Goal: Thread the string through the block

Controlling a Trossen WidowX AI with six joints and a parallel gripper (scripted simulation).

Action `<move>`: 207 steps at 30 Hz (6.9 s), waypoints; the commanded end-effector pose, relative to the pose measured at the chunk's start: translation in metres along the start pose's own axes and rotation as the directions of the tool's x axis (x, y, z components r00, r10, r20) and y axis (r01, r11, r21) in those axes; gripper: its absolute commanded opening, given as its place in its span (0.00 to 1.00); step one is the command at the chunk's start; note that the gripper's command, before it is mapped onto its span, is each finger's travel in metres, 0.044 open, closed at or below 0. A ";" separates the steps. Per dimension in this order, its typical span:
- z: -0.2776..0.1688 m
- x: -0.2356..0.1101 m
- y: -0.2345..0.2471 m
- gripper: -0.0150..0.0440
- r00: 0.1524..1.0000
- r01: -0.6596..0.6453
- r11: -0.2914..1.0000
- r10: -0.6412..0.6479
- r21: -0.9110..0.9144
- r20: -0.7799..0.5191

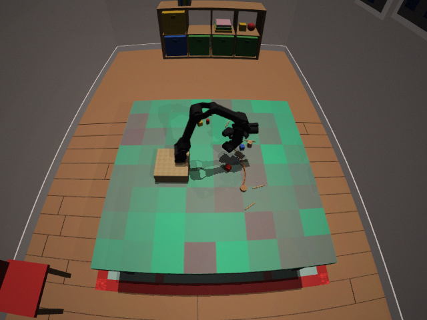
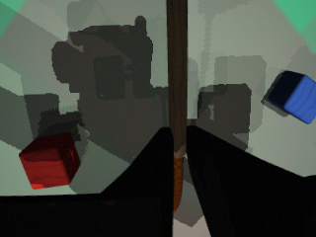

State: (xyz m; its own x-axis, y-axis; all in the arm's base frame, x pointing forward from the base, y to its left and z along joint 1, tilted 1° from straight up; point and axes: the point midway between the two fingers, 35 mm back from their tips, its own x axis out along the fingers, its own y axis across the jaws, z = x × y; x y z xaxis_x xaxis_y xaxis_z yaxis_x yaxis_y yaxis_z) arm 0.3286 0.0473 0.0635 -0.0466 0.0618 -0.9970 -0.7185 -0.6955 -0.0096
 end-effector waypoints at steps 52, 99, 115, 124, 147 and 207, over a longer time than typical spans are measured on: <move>-0.032 -0.058 0.027 0.25 0.980 0.020 1.000 -0.018 -0.011 0.200; -0.043 -0.062 0.006 0.25 0.980 -0.138 0.884 0.186 -0.447 0.065; -0.044 -0.062 0.006 0.25 0.980 -0.197 0.976 0.193 0.089 0.055; -0.044 -0.062 0.005 0.25 0.979 -0.200 0.899 0.196 0.390 0.050; -0.045 -0.062 0.004 0.25 0.979 -0.104 0.350 0.203 0.931 0.034; -0.048 -0.062 0.000 0.25 0.974 0.223 -0.965 0.226 -0.134 -0.005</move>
State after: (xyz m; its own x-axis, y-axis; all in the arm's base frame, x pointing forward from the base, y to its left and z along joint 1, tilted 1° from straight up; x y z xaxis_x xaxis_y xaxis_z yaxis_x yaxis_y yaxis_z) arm 0.3642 0.0095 0.1219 -0.2040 -0.0958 -0.9743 0.7164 0.6636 -0.2153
